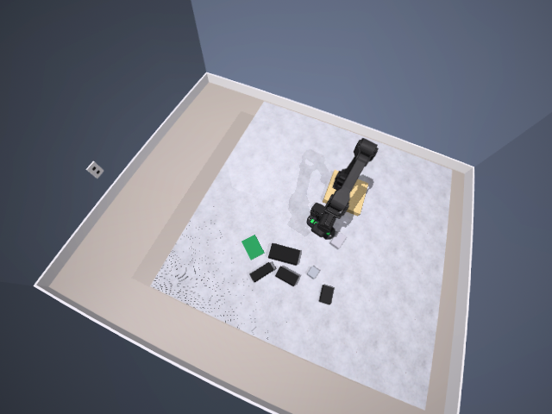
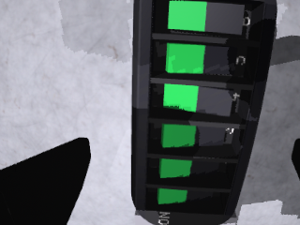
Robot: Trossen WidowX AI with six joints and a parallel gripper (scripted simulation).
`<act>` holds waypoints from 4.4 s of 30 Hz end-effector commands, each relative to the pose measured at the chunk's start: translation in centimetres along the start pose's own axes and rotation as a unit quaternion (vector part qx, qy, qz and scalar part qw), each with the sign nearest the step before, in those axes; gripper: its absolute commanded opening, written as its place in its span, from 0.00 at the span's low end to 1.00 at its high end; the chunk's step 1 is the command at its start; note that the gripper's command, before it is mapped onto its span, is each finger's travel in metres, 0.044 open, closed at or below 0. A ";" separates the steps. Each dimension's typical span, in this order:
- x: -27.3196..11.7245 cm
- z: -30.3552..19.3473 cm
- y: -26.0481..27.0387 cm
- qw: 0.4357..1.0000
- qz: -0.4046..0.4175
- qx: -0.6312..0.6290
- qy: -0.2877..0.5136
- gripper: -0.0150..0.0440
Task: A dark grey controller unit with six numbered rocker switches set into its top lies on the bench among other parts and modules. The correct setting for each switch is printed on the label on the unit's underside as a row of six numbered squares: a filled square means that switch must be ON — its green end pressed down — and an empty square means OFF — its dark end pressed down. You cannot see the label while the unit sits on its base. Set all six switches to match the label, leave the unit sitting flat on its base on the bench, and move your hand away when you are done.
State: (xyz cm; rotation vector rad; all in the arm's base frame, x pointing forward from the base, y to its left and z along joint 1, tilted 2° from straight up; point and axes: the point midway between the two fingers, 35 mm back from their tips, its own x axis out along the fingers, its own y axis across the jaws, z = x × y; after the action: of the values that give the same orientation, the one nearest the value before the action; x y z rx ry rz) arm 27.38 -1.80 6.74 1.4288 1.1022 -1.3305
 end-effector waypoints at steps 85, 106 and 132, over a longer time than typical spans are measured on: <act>0.8 0.0 -4.9 0.999 -0.010 0.031 -0.007 0.25; -4.3 -0.1 -4.7 1.000 -0.009 0.029 -0.006 0.70; -4.3 -0.1 -4.6 0.999 -0.007 0.031 -0.006 0.52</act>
State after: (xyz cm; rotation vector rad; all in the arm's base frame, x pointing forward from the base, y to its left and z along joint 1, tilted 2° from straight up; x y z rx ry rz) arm 22.75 -0.81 10.89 1.4599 1.0733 -1.3927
